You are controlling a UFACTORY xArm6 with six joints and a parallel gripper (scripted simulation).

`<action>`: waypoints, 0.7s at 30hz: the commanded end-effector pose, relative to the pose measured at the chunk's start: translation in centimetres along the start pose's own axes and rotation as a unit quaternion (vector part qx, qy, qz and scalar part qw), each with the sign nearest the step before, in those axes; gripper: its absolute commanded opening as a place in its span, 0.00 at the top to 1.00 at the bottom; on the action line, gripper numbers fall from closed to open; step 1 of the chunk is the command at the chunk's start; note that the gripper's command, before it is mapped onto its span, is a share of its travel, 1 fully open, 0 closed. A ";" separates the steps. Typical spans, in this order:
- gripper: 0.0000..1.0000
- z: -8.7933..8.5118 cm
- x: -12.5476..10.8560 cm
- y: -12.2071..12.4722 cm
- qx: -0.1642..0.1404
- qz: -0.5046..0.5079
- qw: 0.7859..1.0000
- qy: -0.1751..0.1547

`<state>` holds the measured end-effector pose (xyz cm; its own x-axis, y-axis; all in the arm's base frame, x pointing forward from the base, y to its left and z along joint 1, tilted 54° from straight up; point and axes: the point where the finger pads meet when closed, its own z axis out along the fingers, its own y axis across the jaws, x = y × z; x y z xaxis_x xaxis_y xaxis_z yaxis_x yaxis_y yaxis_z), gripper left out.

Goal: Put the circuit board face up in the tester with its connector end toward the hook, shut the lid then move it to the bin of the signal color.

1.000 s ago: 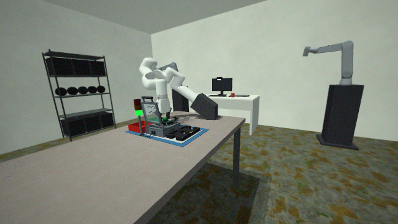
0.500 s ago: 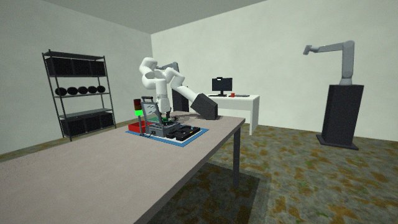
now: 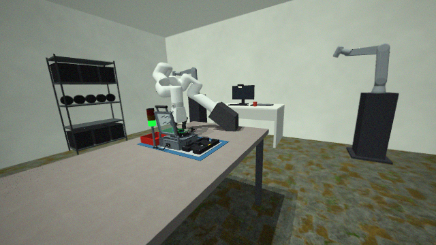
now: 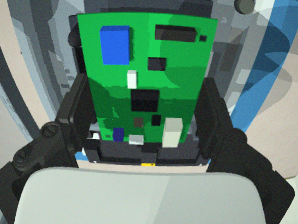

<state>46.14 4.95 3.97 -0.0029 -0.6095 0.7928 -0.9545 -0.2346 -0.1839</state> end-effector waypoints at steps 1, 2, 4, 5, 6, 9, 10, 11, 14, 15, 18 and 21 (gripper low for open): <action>0.21 -0.2 0.0 -0.1 0.001 0.000 1.000 -0.001; 0.21 -0.3 0.0 -0.1 0.001 0.000 1.000 -0.001; 0.21 -0.5 0.0 -0.1 0.001 0.000 1.000 -0.001; 0.21 -0.7 0.0 -0.1 0.001 0.000 1.000 -0.001; 0.21 -0.9 0.0 -0.1 0.001 0.000 1.000 -0.001; 0.21 -1.7 0.0 -0.1 0.001 0.000 1.000 -0.001; 0.21 -2.0 0.0 -0.1 0.001 0.000 1.000 -0.001; 0.21 -2.4 0.0 -0.1 0.001 0.000 1.000 -0.001; 0.21 -3.5 0.0 -0.1 0.001 0.000 1.000 -0.001; 0.21 -4.0 0.0 -0.1 0.001 0.000 1.000 -0.001; 0.21 -4.4 0.0 -0.1 0.001 0.000 1.000 -0.001; 0.21 -5.6 0.0 -0.1 0.001 0.000 1.000 -0.001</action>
<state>44.74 8.33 6.57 -0.0022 -0.6087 0.7934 -0.9549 -0.2343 -0.1824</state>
